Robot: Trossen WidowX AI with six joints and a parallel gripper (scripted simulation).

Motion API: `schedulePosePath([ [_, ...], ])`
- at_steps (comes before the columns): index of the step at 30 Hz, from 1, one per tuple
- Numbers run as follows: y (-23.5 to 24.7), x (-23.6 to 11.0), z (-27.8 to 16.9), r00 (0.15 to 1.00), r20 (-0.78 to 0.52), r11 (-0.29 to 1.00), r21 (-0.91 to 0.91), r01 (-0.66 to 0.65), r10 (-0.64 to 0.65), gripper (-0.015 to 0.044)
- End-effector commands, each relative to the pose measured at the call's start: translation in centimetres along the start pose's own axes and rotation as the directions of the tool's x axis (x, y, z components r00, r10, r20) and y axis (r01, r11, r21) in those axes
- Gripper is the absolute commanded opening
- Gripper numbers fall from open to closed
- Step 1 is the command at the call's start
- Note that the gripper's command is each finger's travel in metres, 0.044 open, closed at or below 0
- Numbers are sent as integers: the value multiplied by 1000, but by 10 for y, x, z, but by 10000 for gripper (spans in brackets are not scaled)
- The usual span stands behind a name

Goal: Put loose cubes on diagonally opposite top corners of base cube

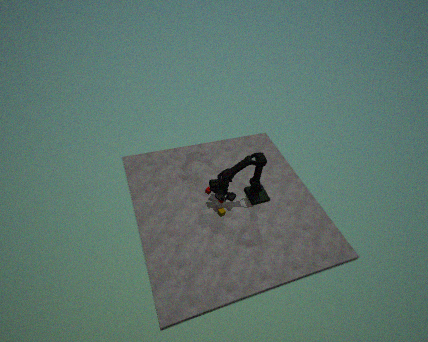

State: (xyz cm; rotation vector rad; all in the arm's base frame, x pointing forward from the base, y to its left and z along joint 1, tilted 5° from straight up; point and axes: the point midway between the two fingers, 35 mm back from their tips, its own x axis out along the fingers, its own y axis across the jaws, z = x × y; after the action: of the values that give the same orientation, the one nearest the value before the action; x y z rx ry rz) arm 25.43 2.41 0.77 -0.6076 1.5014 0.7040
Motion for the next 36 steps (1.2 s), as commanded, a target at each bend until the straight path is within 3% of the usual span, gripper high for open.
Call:
schedulePosePath([
  [1, 0, 2, 0, 1000, -2, 1000, 5, 4, -4, 212],
  [5, 0, 2, 0, 1000, -2, 1000, 5, 4, -4, 108],
  [11, -1, -2, 0, 1000, -2, 1000, 5, 5, -5, 105],
  [36, -3, -80, 3, 1000, -2, 1000, 5, 5, -5, 105],
])
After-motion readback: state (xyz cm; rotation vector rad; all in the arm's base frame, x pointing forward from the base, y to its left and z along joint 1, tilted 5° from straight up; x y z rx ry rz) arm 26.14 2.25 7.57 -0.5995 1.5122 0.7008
